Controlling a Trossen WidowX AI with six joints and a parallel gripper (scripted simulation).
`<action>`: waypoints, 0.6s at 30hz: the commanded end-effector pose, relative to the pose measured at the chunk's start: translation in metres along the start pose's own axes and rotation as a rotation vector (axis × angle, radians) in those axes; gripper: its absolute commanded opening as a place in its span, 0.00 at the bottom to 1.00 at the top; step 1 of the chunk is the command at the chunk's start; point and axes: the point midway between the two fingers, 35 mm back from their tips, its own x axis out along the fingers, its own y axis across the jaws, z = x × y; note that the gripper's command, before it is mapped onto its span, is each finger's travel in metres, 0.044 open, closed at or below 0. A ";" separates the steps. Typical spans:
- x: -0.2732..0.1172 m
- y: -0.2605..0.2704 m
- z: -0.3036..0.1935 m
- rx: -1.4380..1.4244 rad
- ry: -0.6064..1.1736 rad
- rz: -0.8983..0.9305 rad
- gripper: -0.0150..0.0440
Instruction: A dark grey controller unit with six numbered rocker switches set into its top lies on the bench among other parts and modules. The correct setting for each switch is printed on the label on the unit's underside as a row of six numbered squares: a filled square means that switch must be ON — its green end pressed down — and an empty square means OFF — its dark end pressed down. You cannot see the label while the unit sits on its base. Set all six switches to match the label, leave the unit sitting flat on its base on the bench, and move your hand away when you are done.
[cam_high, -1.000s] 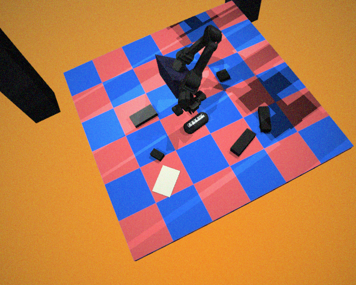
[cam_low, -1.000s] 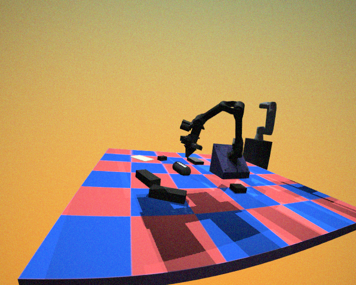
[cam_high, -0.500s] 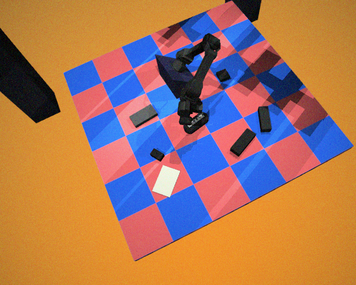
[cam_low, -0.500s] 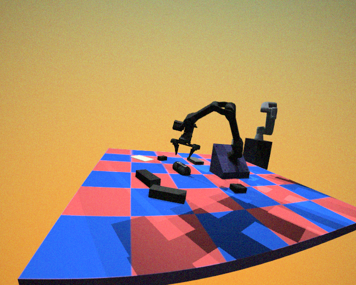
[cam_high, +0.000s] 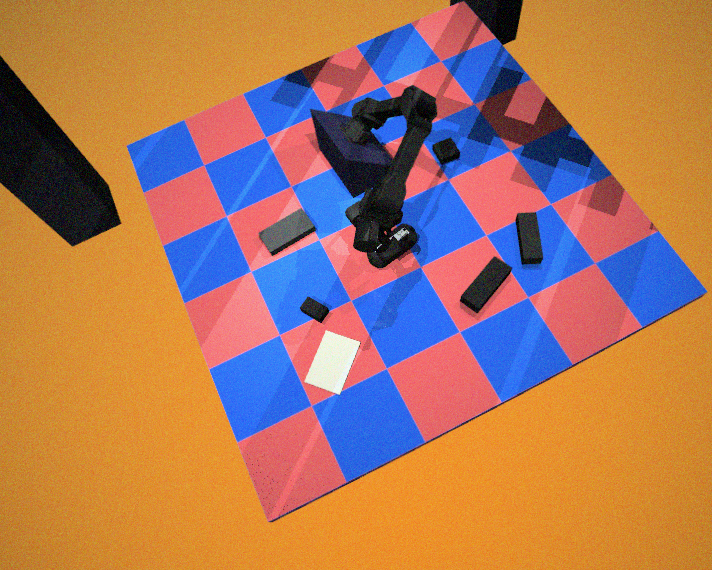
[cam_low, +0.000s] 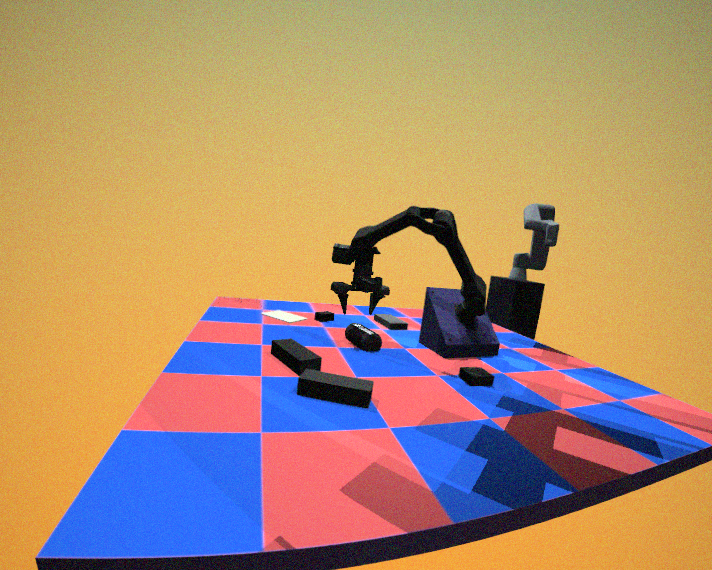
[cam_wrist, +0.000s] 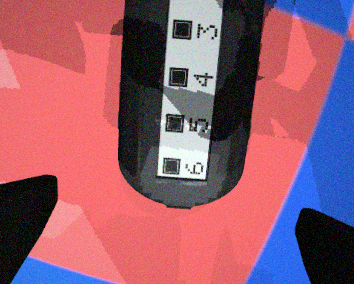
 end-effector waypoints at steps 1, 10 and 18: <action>-0.001 -0.001 -0.002 -0.054 0.003 0.009 1.00; 0.008 -0.002 -0.003 -0.054 0.004 0.008 1.00; 0.021 -0.002 -0.003 -0.054 0.004 0.007 1.00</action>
